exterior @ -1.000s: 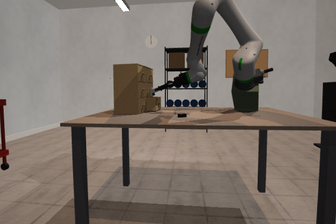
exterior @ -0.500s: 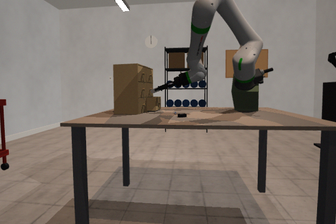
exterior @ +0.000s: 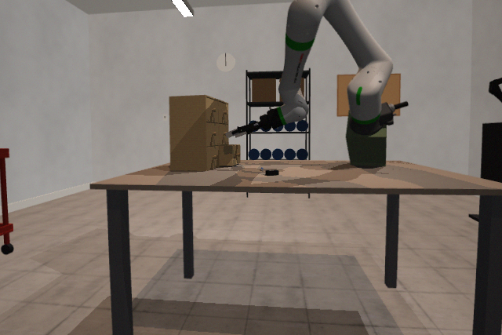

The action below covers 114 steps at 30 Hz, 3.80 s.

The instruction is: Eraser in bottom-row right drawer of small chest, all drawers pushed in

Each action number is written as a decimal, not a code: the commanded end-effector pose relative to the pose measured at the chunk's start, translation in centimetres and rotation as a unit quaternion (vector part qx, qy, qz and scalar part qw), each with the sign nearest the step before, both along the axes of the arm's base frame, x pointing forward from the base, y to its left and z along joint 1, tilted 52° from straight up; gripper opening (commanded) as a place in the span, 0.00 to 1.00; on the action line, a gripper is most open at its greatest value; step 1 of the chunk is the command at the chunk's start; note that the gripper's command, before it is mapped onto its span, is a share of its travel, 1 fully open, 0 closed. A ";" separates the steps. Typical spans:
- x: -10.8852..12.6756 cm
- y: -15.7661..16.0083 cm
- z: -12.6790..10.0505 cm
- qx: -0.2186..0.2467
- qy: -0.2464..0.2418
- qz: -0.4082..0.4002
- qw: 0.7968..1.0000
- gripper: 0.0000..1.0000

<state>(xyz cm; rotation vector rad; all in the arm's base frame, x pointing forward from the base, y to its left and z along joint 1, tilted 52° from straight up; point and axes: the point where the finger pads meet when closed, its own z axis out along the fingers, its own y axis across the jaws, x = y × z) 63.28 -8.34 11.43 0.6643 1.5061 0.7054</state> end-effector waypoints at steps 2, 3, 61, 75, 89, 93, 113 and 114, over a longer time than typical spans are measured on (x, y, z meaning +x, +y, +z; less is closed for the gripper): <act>0.0 0.0 0.0 0.000 0.000 0.000 1.000 1.00; -0.1 0.0 0.0 0.000 0.000 0.000 1.000 1.00; -17.0 3.1 -2.7 0.000 0.000 0.000 1.000 1.00; -17.0 3.1 -2.7 0.000 0.010 0.013 1.000 1.00; -17.2 2.8 -2.4 0.000 0.054 0.065 0.996 1.00; -17.3 2.6 -2.3 -0.001 0.080 0.095 0.992 1.00; -17.8 1.2 -1.1 -0.002 0.259 0.308 0.916 1.00; -17.8 1.1 -1.0 -0.002 0.269 0.321 0.908 1.00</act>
